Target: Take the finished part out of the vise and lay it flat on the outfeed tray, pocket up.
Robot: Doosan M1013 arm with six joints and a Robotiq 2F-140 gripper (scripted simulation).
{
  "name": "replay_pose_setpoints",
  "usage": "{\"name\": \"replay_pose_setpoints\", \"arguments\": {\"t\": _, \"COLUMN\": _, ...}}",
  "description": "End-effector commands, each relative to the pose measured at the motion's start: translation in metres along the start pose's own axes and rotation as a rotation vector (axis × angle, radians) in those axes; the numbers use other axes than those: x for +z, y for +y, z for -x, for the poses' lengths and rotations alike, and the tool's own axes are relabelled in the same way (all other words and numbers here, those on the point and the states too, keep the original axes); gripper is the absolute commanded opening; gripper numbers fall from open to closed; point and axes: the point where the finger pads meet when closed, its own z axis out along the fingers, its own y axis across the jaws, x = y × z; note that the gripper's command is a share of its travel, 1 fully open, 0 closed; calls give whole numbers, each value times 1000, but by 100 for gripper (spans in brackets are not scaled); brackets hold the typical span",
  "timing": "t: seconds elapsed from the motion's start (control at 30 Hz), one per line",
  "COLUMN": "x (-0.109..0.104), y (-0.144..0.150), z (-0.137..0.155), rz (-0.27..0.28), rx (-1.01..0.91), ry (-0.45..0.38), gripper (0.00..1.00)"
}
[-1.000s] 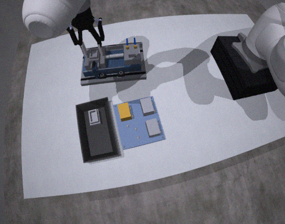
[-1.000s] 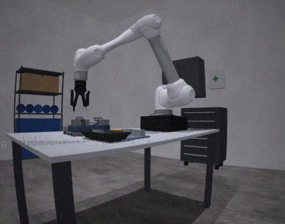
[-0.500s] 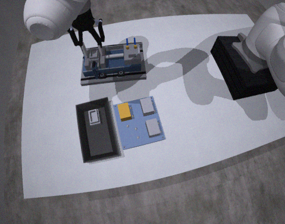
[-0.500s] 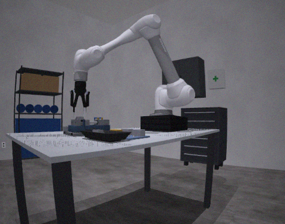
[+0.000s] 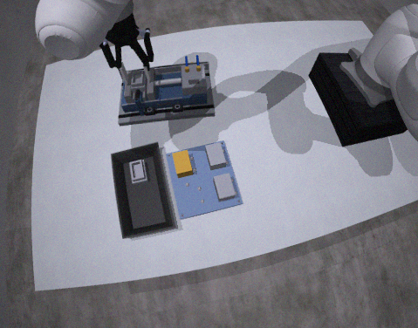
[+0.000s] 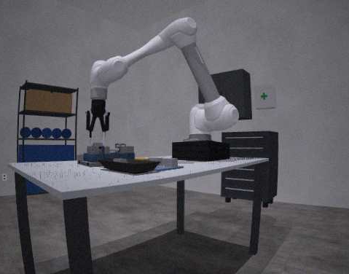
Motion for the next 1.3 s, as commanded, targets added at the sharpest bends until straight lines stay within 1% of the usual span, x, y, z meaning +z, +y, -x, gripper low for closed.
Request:
{"name": "replay_pose_setpoints", "arguments": {"t": 0.0, "x": 0, "y": 0, "z": 0, "rz": 0, "rx": 0, "ry": 0, "gripper": 40}}
{"name": "replay_pose_setpoints", "arguments": {"t": 1.13, "x": 0, "y": 0, "z": 0, "rz": 0, "rx": 0, "ry": 0, "gripper": 40}}
{"name": "replay_pose_setpoints", "arguments": {"t": 1.17, "x": 0, "y": 0, "z": 0, "rz": 0, "rx": 0, "ry": 0, "gripper": 0}}
{"name": "replay_pose_setpoints", "arguments": {"t": 1.27, "x": 0, "y": 0, "z": 0, "rz": 0, "rx": 0, "ry": 0, "gripper": 0}}
